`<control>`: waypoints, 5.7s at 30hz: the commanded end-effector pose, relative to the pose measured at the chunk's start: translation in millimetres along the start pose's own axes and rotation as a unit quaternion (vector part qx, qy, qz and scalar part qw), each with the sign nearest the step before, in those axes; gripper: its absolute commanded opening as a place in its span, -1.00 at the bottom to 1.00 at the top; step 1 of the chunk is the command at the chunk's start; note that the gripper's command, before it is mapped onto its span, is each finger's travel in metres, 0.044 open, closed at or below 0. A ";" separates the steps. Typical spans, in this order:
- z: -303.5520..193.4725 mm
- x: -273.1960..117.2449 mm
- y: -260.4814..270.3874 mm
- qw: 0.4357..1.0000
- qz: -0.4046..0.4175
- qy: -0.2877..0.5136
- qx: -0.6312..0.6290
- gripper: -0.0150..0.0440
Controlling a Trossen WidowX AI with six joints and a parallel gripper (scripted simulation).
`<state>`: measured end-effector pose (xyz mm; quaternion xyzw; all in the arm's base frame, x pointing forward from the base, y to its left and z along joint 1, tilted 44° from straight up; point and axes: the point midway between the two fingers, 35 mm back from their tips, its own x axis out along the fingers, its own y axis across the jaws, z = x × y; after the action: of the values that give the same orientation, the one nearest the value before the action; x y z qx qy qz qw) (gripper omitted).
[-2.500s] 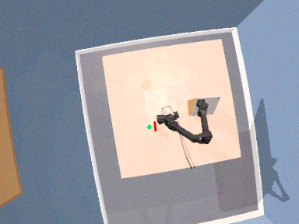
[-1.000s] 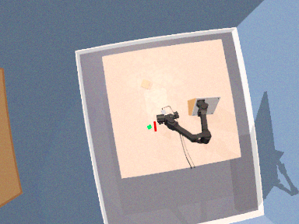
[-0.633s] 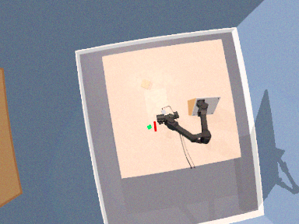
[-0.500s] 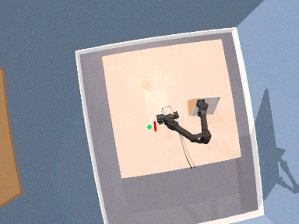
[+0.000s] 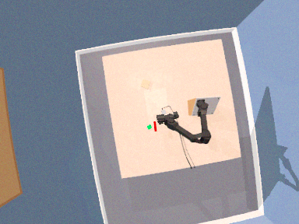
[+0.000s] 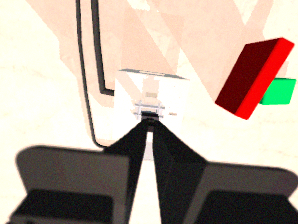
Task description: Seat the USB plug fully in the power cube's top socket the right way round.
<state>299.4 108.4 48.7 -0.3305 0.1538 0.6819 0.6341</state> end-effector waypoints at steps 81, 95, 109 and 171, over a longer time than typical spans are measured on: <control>-0.4 10.6 0.3 1.000 0.000 -0.003 0.003 -0.49; -0.5 12.3 0.3 1.000 0.000 -0.003 0.003 -0.49; -0.7 14.0 0.3 1.000 0.000 -0.003 0.003 -0.49; -1.1 18.3 0.4 1.000 0.000 -0.003 0.003 -0.49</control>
<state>300.6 119.1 37.0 -0.3276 0.1542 0.6800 0.6376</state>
